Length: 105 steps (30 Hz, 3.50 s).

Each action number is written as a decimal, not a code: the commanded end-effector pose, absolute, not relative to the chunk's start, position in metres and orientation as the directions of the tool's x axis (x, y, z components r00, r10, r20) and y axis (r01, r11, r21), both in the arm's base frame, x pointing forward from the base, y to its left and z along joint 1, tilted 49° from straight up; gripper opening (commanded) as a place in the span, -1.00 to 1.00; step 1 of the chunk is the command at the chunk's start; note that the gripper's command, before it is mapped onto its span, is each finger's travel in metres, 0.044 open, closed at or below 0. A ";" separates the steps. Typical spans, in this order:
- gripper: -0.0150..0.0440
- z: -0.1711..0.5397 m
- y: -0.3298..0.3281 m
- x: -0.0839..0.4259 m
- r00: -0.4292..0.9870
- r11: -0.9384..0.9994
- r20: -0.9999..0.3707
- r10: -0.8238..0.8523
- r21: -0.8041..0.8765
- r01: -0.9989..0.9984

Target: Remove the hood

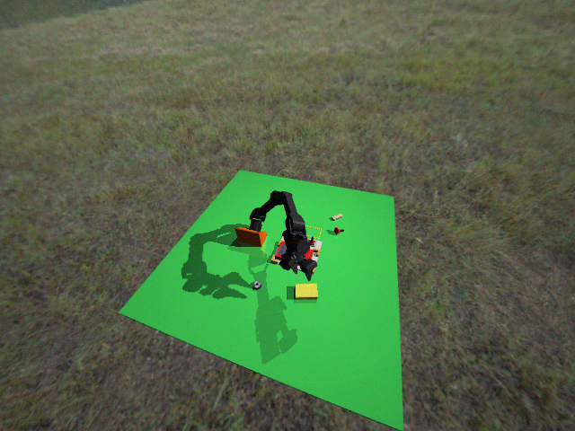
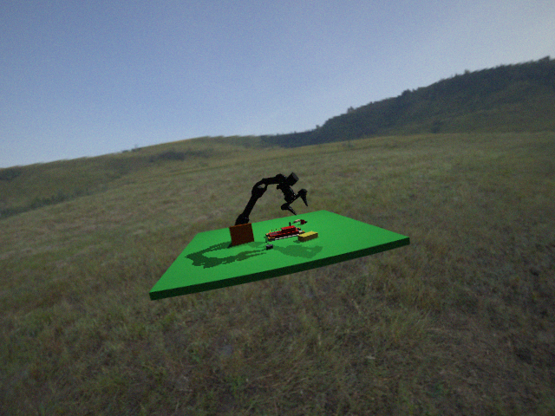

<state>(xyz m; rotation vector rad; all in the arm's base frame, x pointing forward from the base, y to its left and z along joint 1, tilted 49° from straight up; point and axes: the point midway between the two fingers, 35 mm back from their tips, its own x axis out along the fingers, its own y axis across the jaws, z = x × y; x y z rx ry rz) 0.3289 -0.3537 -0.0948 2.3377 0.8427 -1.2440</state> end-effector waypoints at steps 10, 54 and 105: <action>1.00 -0.043 -0.246 0.326 0.273 0.214 -0.770 0.577 0.465 0.859; 1.00 -0.001 -0.156 0.307 0.096 0.660 -0.667 0.739 0.745 0.098; 1.00 -0.025 -0.127 0.311 0.097 0.659 -0.666 0.739 0.746 0.097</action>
